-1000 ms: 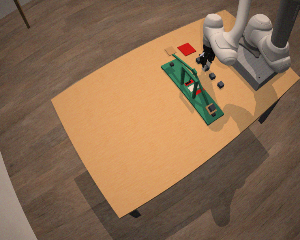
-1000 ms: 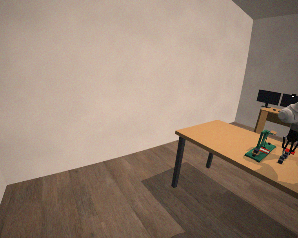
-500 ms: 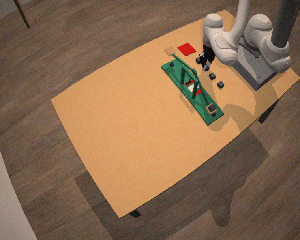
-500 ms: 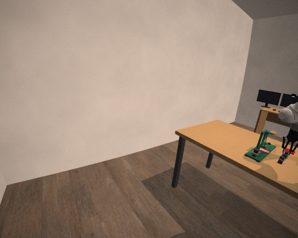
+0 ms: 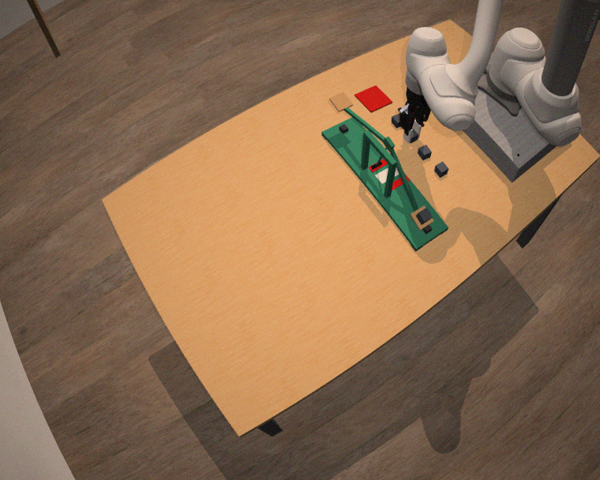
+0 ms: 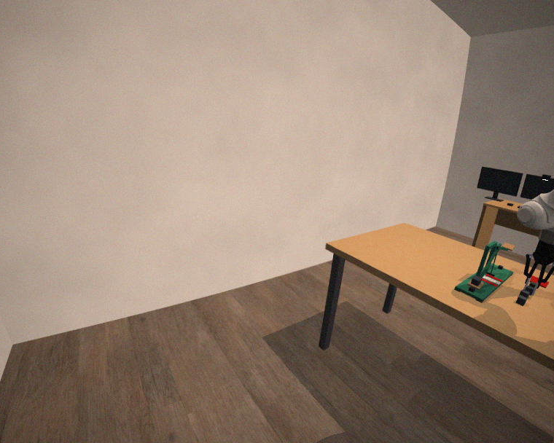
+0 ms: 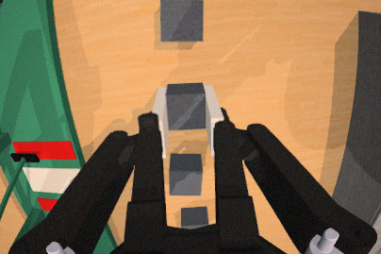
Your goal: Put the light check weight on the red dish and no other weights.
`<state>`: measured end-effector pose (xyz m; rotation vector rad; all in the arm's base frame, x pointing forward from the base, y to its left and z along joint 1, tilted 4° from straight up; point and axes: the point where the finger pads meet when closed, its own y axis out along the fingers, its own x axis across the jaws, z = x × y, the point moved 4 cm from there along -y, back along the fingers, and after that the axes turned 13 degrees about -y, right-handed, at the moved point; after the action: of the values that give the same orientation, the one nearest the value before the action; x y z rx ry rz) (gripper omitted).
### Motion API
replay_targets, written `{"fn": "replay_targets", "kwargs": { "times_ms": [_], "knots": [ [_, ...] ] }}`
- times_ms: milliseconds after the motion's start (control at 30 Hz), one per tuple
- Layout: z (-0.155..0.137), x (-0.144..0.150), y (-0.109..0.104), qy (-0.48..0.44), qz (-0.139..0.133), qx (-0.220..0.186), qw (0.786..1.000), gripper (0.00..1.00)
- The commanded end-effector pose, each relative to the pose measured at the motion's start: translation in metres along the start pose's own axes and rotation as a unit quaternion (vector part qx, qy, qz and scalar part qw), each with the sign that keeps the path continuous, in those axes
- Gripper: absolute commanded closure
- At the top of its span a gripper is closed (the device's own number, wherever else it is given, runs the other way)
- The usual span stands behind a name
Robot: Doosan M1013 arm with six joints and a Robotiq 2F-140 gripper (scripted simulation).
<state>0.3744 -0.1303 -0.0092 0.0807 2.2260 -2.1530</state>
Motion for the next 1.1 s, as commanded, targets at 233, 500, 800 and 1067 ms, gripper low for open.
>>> {"fn": "replay_targets", "kwargs": {
  "times_ms": [233, 500, 800, 1067],
  "knots": [
    [-0.002, 0.001, -0.03, 0.0, 0.0, -0.001, 1.0, 0.76],
    [-0.002, 0.001, -0.064, 0.0, 0.0, -0.001, 1.0, 0.76],
    [-0.002, 0.001, -0.067, 0.0, 0.0, -0.001, 1.0, 0.76],
    [0.0, 0.001, -0.068, -0.005, 0.0, -0.001, 1.0, 0.76]
  ]
}}
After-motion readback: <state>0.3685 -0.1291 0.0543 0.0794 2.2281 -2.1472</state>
